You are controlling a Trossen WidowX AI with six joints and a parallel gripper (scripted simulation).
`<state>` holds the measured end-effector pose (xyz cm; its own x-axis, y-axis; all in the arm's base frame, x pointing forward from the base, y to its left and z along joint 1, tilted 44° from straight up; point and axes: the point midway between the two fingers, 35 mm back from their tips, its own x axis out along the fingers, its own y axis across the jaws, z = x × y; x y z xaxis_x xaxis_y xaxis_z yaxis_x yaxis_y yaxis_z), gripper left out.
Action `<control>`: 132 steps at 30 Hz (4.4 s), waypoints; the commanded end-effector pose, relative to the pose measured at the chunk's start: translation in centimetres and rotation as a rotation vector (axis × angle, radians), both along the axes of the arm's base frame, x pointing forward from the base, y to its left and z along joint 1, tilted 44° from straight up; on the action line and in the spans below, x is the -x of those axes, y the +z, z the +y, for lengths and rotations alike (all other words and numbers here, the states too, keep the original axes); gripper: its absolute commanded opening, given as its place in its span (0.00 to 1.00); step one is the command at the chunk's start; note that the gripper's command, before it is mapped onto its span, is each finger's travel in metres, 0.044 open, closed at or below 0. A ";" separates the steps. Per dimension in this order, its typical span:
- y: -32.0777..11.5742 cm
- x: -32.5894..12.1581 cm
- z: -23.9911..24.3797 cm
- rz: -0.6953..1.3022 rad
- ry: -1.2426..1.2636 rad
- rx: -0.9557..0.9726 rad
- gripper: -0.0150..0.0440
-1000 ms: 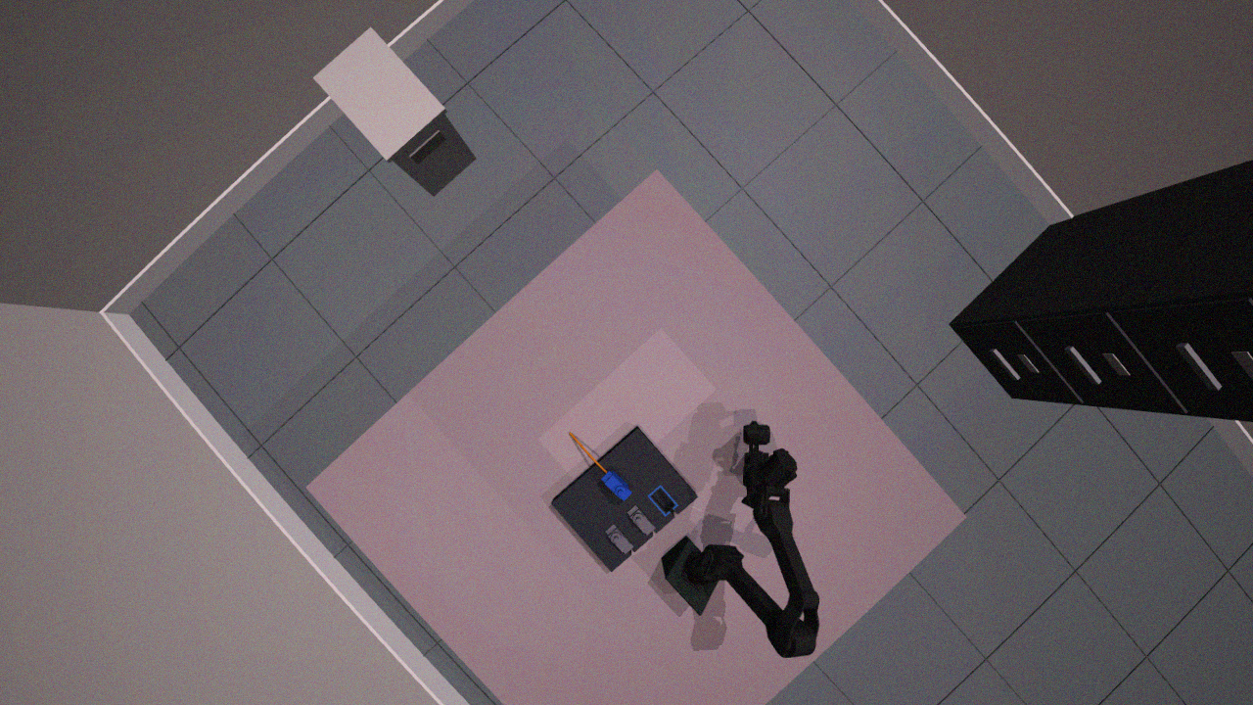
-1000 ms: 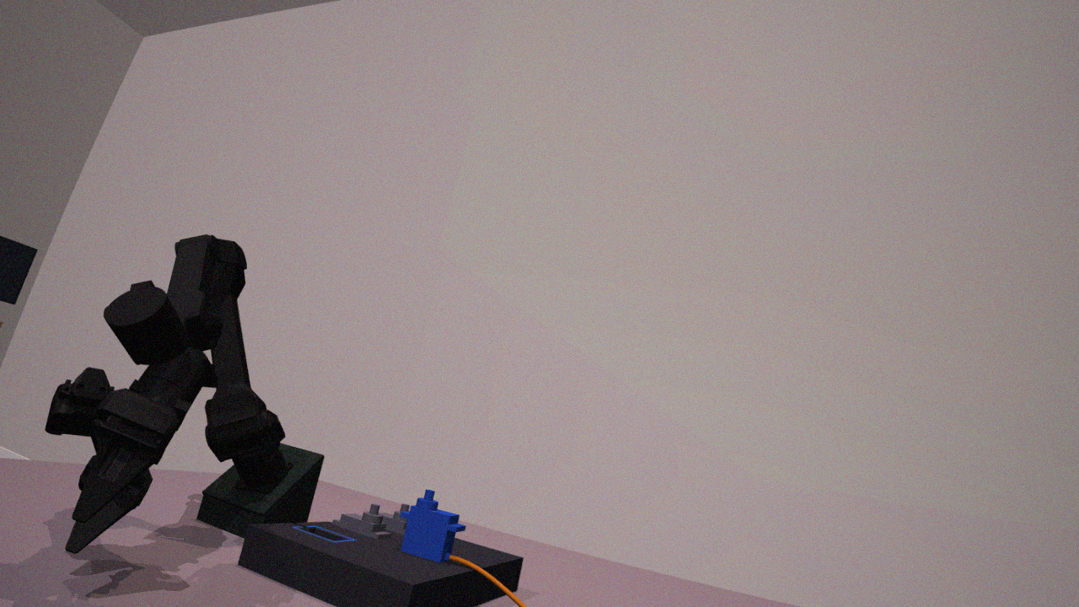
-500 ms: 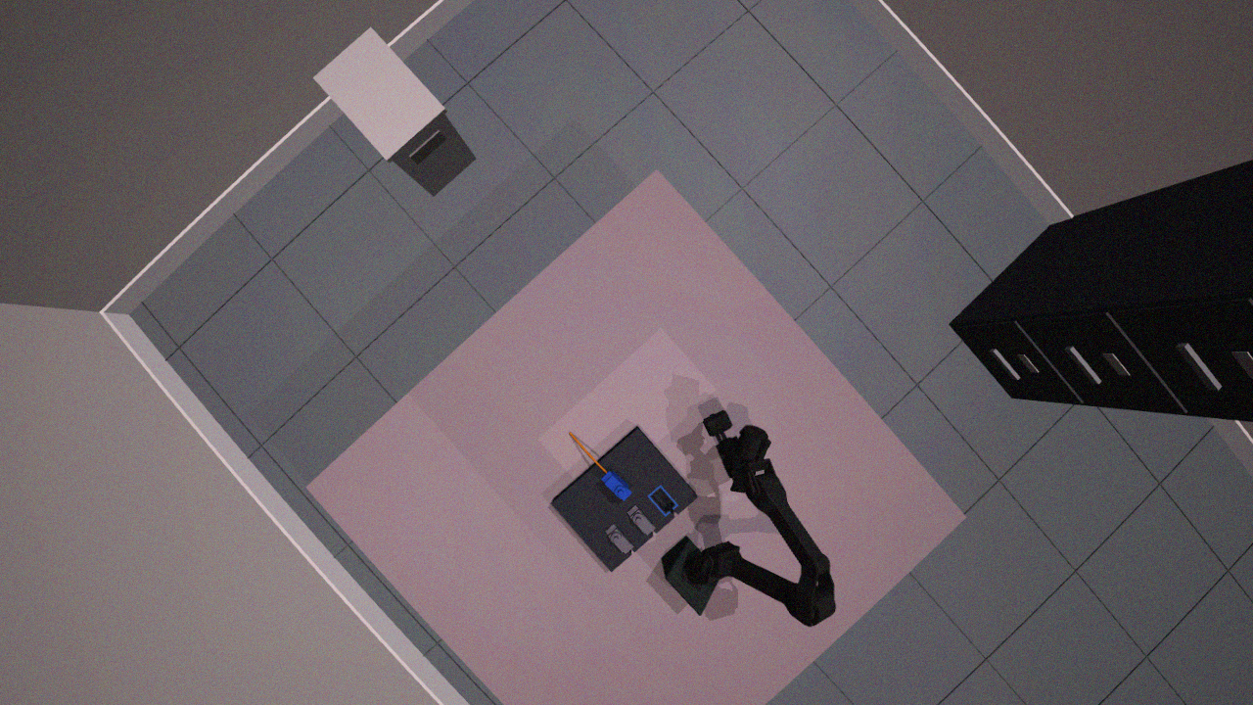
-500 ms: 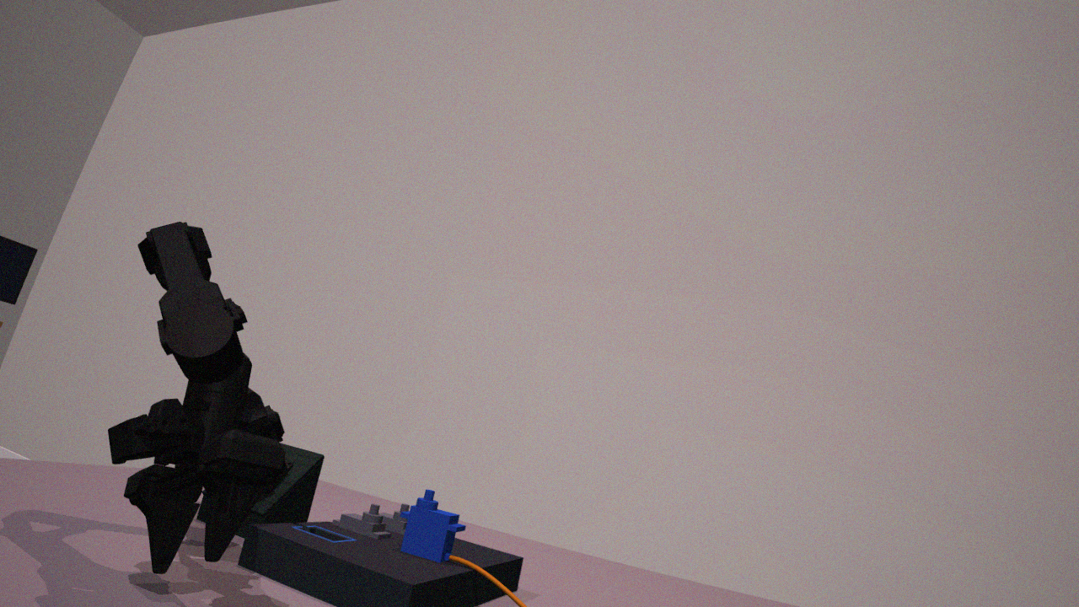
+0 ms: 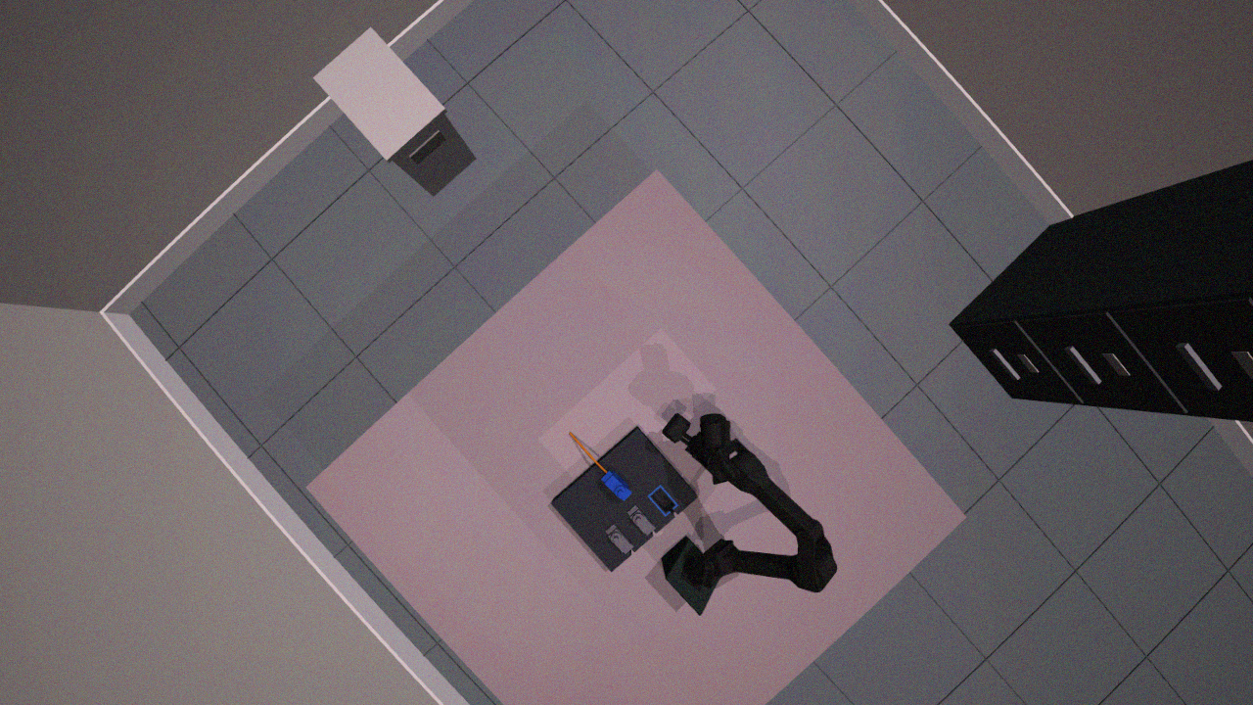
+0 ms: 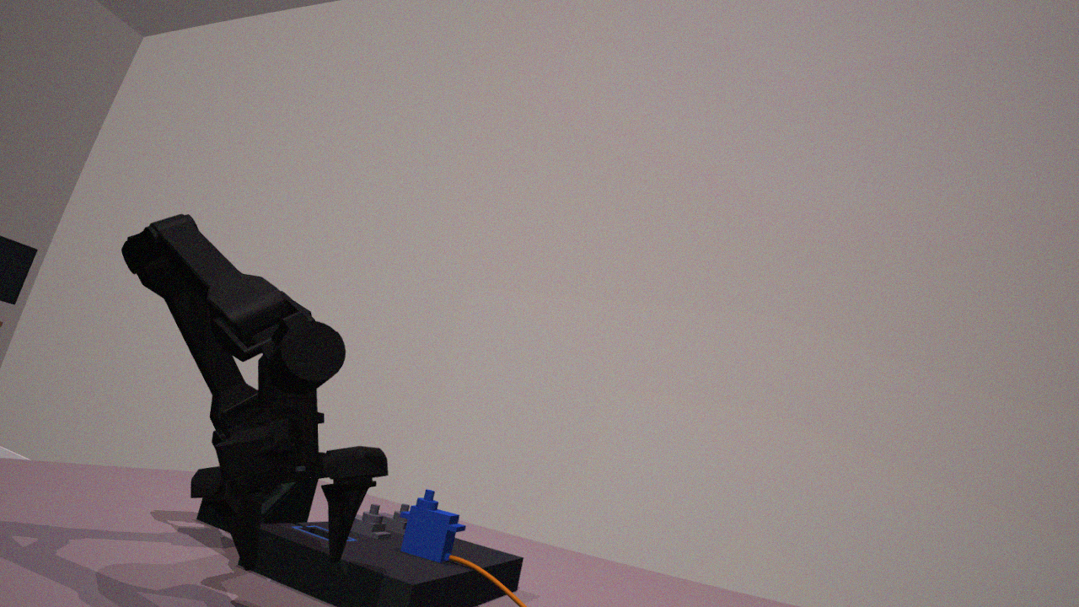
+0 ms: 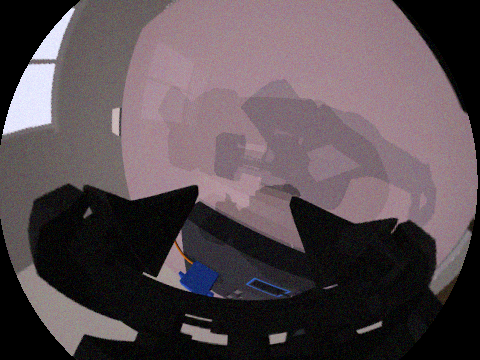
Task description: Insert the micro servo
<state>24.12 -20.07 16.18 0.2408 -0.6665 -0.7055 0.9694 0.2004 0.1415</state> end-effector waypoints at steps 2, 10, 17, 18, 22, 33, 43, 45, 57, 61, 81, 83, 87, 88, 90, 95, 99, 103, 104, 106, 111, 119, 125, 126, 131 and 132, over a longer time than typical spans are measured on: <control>-1.3 -1.9 2.0 0.143 0.109 -0.026 1.00; -3.2 -4.4 5.6 0.330 0.271 -0.058 1.00; -4.6 -6.0 8.8 0.512 0.406 -0.056 1.00; -4.8 -6.2 9.2 0.538 0.428 -0.053 1.00; -5.5 -6.9 11.1 0.642 0.505 -0.040 1.00; -7.4 -8.1 16.4 0.943 0.713 0.018 1.00; -8.7 -8.3 20.9 1.196 0.871 0.101 1.00; -8.8 -8.3 21.2 1.212 0.880 0.107 1.00; -10.4 -8.1 19.6 1.212 0.880 0.108 1.00; -10.7 -8.0 19.4 1.212 0.880 0.108 1.00; -12.1 -7.9 18.0 1.212 0.879 0.109 0.82; -12.1 -7.9 18.0 1.212 0.879 0.109 0.73; -12.1 -7.9 18.0 1.212 0.879 0.109 0.56; -12.1 -7.9 18.0 1.212 0.879 0.109 0.51; -12.1 -7.9 18.0 1.212 0.879 0.109 0.45; -12.1 -7.9 18.0 1.212 0.879 0.109 0.40; -11.5 -8.0 18.6 1.212 0.880 0.109 0.25; -10.1 -7.9 19.7 1.212 0.880 0.108 0.25; -9.9 -7.8 19.9 1.212 0.880 0.108 0.25; -9.8 -7.8 20.0 1.212 0.880 0.108 0.25; -9.8 -7.8 20.0 1.212 0.880 0.108 0.25; -9.8 -6.9 20.1 1.213 0.880 0.108 0.25; -9.8 -4.9 20.4 1.214 0.880 0.107 0.25; -9.8 -4.6 20.4 1.214 0.880 0.107 0.25; -9.4 -4.3 20.1 1.214 0.880 0.107 0.25; -9.1 -4.2 19.8 1.214 0.880 0.107 0.25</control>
